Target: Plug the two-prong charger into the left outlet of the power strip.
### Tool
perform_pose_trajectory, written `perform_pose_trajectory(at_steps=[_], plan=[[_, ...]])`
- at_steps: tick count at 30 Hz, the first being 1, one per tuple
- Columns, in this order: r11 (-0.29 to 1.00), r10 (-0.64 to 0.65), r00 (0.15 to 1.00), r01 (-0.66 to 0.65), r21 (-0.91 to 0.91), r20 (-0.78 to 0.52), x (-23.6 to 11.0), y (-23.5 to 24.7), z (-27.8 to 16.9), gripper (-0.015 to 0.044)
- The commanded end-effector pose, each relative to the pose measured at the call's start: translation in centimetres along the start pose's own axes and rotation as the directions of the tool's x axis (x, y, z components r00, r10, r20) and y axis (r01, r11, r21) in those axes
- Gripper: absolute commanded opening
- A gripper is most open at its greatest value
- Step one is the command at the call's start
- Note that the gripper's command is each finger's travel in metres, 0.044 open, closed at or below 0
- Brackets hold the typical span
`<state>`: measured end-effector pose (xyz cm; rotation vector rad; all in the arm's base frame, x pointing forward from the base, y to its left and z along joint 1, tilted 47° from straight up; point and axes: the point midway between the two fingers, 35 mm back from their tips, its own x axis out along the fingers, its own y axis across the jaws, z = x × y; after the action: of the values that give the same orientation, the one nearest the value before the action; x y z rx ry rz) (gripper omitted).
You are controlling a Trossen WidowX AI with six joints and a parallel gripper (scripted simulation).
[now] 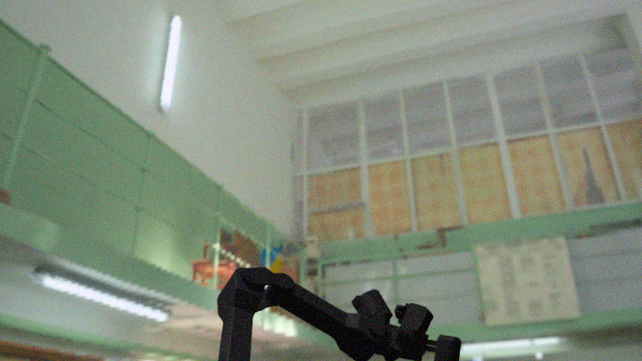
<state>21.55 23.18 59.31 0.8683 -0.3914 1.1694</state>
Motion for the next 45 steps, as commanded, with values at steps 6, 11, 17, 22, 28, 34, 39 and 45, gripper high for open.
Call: perform_pose_trajectory(at_steps=[6, 11, 17, 22, 28, 34, 39, 45], plan=[[0.975, -0.182, 0.975, 0.163, -0.149, -0.124, -0.7, -7.4, -3.2, 0.044], [0.946, -0.276, 0.946, 0.236, -0.223, -0.17, -1.8, -11.1, -3.9, 0.044], [0.901, -0.396, 0.886, 0.325, -0.288, -0.24, -3.8, -16.3, -5.4, 0.044], [0.857, -0.491, 0.819, 0.392, -0.334, -0.297, -6.1, -20.5, -6.5, 0.044], [0.817, -0.561, 0.754, 0.442, -0.37, -0.34, -8.4, -23.8, -7.2, 0.044], [0.767, -0.631, 0.676, 0.472, -0.434, -0.381, -11.0, -27.0, -8.0, 0.044], [0.718, -0.692, 0.58, 0.487, -0.497, -0.43, -14.3, -30.2, -8.9, 0.044], [0.664, -0.747, 0.456, 0.494, -0.561, -0.484, -18.7, -33.5, -9.7, 0.044]])
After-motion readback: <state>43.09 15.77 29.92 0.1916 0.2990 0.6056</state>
